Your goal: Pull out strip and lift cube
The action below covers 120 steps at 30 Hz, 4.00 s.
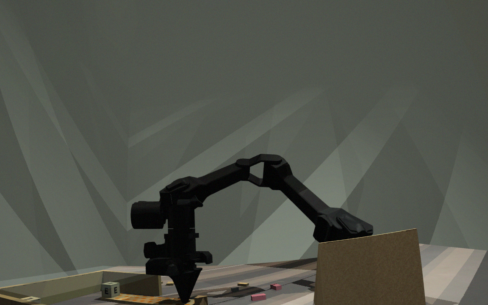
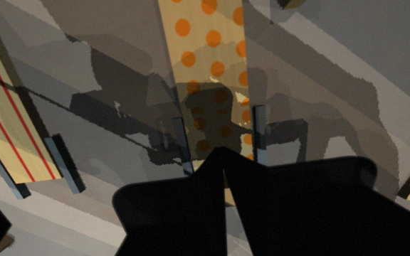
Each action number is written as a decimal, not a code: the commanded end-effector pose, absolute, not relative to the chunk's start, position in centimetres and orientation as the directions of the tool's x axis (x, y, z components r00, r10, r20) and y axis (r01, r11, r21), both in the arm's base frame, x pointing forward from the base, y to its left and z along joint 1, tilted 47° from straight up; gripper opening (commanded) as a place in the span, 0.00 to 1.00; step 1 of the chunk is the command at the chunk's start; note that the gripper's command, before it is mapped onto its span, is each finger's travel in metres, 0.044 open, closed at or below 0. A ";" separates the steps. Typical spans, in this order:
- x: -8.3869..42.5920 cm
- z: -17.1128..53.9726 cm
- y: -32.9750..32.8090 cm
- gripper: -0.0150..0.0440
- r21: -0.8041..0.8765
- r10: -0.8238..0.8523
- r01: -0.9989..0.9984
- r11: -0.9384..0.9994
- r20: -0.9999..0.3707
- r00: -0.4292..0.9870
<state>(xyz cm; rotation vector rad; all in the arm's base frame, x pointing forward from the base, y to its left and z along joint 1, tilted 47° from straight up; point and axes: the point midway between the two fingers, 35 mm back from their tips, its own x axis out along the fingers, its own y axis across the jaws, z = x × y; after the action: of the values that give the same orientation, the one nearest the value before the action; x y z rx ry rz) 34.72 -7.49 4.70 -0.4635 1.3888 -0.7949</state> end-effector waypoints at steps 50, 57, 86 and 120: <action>26.4 3.0 -6.4 0.25 -0.717 -0.729 0.216 0.663 -0.684 -0.030; 25.4 2.9 -6.3 0.25 -0.717 -0.729 0.216 0.663 -0.684 -0.030; 21.2 2.2 -5.5 0.25 -0.717 -0.729 0.214 0.664 -0.684 -0.032; 19.8 2.0 -5.2 0.25 -0.717 -0.729 0.214 0.664 -0.684 -0.032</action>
<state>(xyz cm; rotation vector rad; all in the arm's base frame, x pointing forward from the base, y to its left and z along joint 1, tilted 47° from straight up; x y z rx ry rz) 20.66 -4.98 2.36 -0.4691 1.3796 -0.7944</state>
